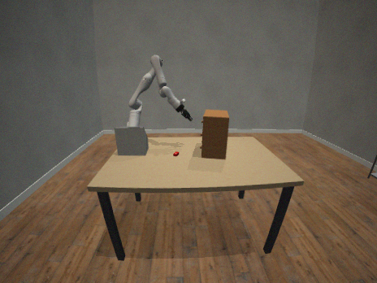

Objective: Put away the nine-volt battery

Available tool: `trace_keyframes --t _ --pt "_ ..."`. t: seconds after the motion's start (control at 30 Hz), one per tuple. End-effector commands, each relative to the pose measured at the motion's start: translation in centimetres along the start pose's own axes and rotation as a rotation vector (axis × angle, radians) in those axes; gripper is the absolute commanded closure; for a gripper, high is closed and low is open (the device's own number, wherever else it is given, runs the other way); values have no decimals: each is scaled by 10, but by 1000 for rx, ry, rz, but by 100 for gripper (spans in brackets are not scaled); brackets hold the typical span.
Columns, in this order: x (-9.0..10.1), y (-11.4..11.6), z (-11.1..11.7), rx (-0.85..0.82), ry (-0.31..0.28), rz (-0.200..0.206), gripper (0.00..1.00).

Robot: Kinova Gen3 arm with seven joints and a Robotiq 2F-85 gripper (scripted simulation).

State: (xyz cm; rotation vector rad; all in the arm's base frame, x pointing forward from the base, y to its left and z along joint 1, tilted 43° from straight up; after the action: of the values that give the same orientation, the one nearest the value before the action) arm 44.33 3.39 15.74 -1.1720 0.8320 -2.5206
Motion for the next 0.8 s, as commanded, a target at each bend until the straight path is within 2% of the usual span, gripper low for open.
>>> trace_keyframes --t 0.0,0.43,0.77 --pt "0 0 1 0 2 0 67" --pt "-1 0 0 0 2 0 67" --pt "-19 0 -1 0 2 0 67"
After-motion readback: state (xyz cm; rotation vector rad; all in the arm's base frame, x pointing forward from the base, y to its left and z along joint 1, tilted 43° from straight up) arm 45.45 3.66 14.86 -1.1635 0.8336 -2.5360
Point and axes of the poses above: the point where the finger pads meet when closed, its own x axis back along the fingers, its own y axis across the jaws, z = x × y, the point moved 4 cm from there along x, back along the fingers, and after that the axes turned 10 degrees about x, right-handed, at the moved point
